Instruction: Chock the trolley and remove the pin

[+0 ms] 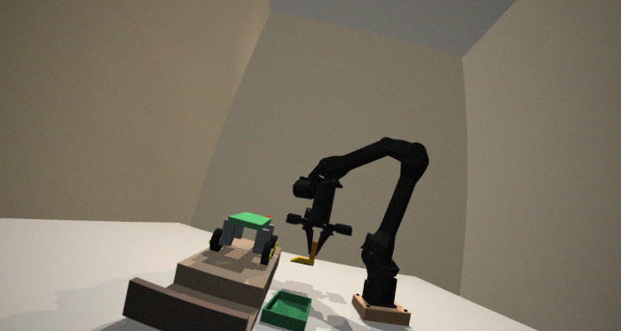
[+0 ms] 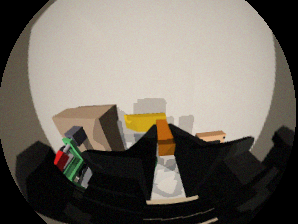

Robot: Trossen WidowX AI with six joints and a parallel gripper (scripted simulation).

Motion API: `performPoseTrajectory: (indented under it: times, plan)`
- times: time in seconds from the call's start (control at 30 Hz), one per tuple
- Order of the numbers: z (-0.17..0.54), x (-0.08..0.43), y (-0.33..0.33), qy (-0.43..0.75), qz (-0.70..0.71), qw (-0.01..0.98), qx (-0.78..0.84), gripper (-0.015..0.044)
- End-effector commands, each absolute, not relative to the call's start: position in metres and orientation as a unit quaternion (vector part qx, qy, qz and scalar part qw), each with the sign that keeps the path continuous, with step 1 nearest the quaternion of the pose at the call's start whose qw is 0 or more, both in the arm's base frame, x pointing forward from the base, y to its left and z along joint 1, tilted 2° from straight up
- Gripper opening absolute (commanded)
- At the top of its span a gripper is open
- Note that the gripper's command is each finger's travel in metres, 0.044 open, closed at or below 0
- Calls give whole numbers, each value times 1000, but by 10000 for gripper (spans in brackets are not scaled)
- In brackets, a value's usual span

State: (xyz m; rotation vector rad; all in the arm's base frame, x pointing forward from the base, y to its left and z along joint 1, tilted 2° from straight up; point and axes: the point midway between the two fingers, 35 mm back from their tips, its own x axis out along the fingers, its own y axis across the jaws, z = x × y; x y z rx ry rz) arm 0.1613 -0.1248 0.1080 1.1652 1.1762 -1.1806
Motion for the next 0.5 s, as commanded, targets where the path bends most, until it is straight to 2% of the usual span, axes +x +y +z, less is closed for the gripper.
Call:
performPoseTrajectory:
  times: [0.0,0.47]
  plan:
    - [123,162,-125,489,-492,528,489,0]
    - [167,161,-123,489,-492,528,489,0]
